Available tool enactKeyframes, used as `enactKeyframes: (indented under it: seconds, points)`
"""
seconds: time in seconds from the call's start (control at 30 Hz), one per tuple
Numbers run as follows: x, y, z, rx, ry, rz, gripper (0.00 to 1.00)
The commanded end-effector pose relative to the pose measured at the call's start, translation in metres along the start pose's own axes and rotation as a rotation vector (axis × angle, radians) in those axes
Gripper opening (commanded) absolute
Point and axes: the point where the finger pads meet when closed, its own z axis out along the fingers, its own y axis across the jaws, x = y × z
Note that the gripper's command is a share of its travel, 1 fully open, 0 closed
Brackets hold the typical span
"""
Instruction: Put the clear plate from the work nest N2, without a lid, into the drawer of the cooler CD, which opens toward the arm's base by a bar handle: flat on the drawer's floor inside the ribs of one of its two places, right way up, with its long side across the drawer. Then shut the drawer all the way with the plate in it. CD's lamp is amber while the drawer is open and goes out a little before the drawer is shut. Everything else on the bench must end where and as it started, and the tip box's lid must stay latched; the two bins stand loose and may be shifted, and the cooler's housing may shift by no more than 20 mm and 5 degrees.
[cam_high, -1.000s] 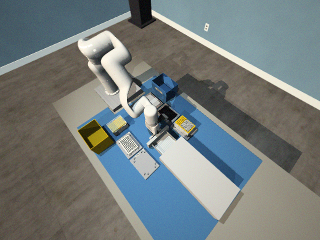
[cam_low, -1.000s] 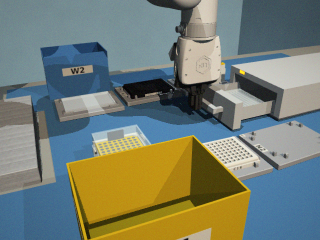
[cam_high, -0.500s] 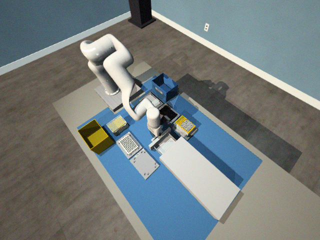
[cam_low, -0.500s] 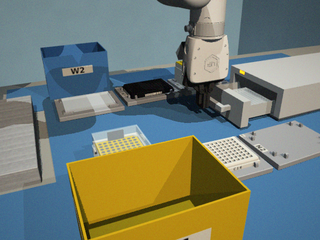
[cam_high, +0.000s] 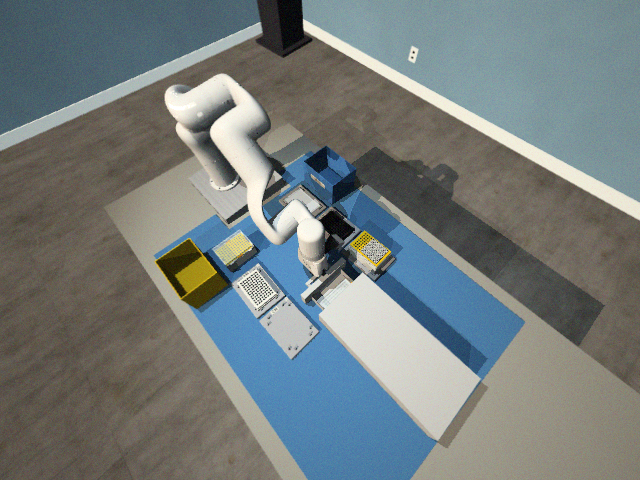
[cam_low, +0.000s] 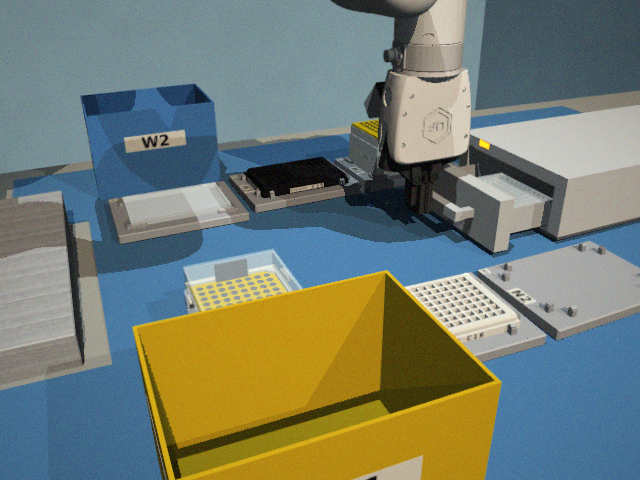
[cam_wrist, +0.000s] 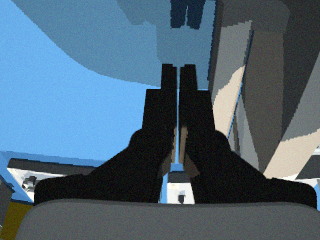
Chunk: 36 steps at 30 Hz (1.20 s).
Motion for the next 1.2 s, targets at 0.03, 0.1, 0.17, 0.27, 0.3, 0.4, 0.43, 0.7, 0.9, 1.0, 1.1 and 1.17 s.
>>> enactKeyframes:
  seconds: [0.03,0.1,0.17,0.27,0.3,0.4,0.43,0.7,0.9,1.0,1.1,1.17]
  points:
    - [0.0,0.011,-0.002,-0.005,0.0,0.0,0.0]
    - [0.0,0.014,-0.002,-0.005,0.0,0.0,0.0]
    - [0.0,0.017,-0.002,-0.005,0.0,0.0,0.0]
    - [0.0,0.021,-0.002,-0.005,0.0,0.0,0.0]
    - [0.0,0.021,-0.002,-0.005,0.0,0.0,0.0]
    - [0.0,0.021,-0.002,-0.005,0.0,0.0,0.0]
    - [0.0,0.021,-0.002,-0.005,0.0,0.0,0.0]
    - [0.0,0.035,-0.002,-0.005,0.0,0.0,0.0]
    - [0.0,0.045,-0.002,-0.005,0.0,0.0,0.0]
    - [0.0,0.046,-0.002,-0.005,0.0,0.0,0.0]
    - [0.0,0.051,-0.003,-0.005,0.0,0.0,0.0]
    - [0.0,0.055,-0.003,-0.005,0.0,0.0,0.0]
